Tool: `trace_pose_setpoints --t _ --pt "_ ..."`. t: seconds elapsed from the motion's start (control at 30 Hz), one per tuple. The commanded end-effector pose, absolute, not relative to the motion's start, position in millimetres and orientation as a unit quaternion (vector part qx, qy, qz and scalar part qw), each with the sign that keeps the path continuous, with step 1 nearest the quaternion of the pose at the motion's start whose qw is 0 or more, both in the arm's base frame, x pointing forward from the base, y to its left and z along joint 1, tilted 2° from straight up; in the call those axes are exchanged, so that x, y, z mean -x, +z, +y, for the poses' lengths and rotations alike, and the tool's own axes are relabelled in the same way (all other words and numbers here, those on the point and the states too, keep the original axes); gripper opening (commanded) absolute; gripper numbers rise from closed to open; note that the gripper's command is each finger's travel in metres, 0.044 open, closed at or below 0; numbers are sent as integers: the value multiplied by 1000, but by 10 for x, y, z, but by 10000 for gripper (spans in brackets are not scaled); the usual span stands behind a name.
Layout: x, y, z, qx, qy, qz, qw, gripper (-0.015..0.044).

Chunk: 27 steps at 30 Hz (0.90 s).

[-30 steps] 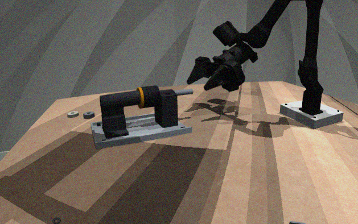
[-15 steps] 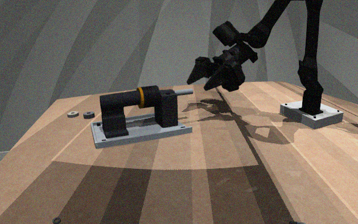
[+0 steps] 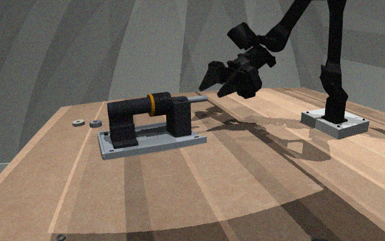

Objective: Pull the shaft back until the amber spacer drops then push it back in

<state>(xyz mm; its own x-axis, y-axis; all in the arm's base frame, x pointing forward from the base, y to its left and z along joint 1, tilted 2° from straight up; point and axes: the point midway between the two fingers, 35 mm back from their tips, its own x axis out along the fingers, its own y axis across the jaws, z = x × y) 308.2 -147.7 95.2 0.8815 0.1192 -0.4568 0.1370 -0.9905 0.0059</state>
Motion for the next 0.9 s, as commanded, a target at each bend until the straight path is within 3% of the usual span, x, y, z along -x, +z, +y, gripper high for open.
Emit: trace_pose_setpoints --t 0.0,0.87 --pt "-3087 949 -1486 -970 -235 64 18 440" --pt "-3288 852 -1474 -970 -235 64 18 440"
